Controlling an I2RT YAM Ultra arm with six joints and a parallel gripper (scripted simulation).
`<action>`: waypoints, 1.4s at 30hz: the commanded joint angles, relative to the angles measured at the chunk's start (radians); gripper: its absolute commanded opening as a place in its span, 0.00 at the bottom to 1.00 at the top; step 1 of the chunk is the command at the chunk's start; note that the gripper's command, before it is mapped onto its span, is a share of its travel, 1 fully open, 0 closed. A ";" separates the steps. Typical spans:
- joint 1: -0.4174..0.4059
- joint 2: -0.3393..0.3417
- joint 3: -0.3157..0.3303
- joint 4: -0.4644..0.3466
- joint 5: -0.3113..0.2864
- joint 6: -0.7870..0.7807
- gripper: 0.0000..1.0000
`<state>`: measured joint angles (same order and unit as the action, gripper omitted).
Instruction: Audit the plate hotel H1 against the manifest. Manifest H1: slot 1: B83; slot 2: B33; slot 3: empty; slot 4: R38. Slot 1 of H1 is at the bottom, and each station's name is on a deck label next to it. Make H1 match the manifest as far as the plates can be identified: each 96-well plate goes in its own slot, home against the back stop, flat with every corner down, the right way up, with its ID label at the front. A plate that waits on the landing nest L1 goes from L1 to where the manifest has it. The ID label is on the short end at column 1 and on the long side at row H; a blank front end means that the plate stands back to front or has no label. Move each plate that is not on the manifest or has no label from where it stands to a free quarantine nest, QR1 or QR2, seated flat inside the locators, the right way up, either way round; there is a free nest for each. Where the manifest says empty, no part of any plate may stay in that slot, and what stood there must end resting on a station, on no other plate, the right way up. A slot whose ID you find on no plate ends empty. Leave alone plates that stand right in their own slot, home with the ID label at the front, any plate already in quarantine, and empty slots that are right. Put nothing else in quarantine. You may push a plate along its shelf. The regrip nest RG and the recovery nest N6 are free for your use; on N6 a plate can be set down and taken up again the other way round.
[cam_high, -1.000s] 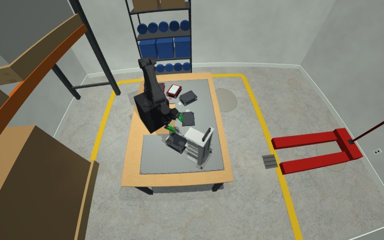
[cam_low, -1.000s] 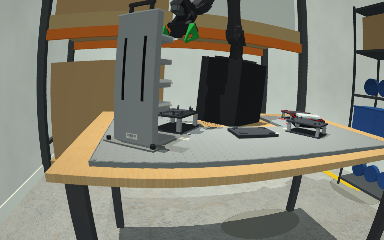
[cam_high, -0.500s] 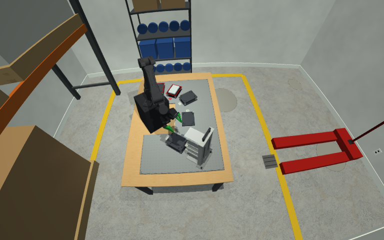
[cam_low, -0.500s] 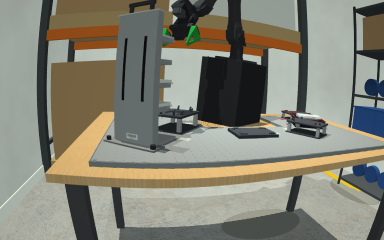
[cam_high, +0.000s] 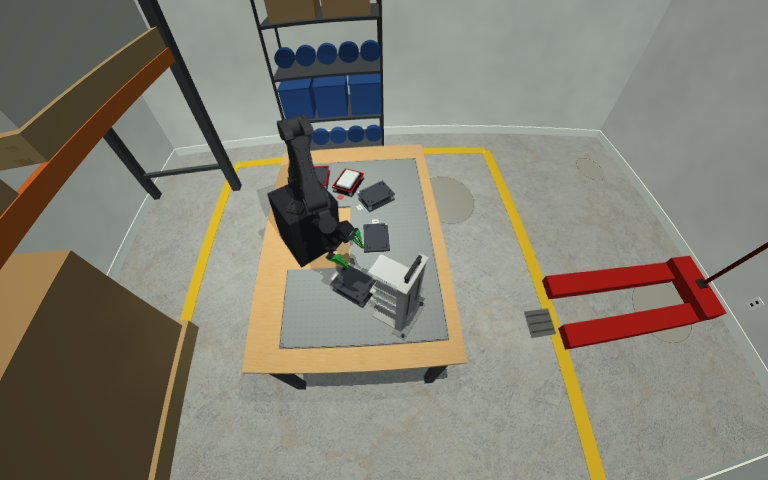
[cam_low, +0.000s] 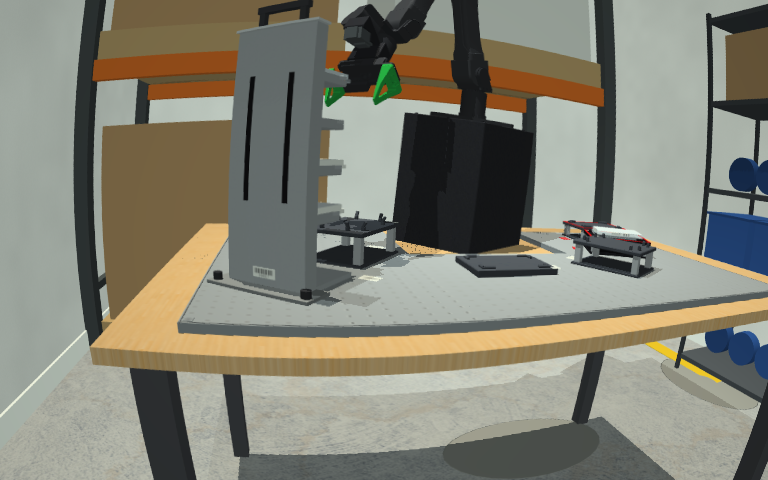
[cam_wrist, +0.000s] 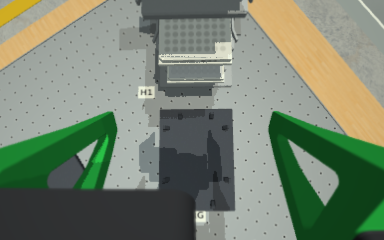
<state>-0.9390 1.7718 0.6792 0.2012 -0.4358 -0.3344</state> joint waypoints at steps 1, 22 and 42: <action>0.012 0.014 -0.014 0.059 -0.005 0.005 1.00; 0.017 0.132 -0.052 0.217 0.003 0.013 1.00; 0.062 0.201 0.067 0.210 0.033 0.048 1.00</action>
<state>-0.8894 1.9663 0.7074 0.4126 -0.4046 -0.2970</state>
